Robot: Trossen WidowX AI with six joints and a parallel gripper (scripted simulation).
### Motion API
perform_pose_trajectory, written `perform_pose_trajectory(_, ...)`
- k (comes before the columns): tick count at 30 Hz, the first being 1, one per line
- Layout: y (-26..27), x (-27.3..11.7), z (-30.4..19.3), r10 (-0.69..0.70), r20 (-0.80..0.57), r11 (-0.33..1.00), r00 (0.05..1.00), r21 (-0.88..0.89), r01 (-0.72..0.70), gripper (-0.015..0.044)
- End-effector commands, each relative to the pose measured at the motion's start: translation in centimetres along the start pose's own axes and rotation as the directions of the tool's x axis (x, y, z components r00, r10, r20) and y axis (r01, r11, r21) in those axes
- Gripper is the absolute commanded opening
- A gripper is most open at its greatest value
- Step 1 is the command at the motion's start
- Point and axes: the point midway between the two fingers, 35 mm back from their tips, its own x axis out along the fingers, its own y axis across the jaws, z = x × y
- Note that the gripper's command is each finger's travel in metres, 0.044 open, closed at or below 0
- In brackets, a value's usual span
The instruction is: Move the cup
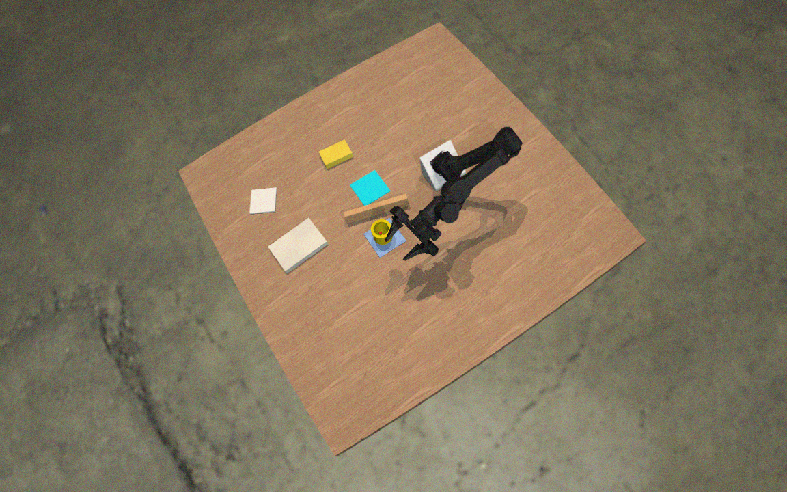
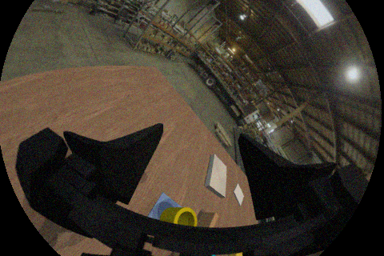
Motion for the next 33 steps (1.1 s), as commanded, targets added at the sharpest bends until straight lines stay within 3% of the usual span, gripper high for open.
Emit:
perform_pose_trajectory(1, -0.1, 0.2, -0.3, 0.001, -0.015, 1.0, 1.0, 0.005, -0.001, 0.0374)
perform_pose_trajectory(5, -1.4, 2.3, -5.7, 0.031, -0.31, 0.989, 0.95, 0.146, 0.015, 0.0269)
perform_pose_trajectory(9, -3.0, 2.6, -11.9, 0.101, -0.611, 0.926, 0.785, 0.346, 0.15, 0.0167)
perform_pose_trajectory(14, -4.4, 0.3, -17.6, 0.272, -0.827, 0.719, 0.492, 0.515, 0.466, 0.0167)
perform_pose_trajectory(19, -4.9, -2.8, -20.1, 0.52, -0.822, 0.363, 0.233, 0.459, 0.811, 0.0167)
perform_pose_trajectory(22, -4.9, -3.4, -19.8, 0.636, -0.755, 0.179, 0.161, 0.347, 0.921, 0.0167)
perform_pose_trajectory(33, -4.9, -3.5, -19.8, 0.644, -0.749, 0.166, 0.157, 0.337, 0.927, 0.0167)
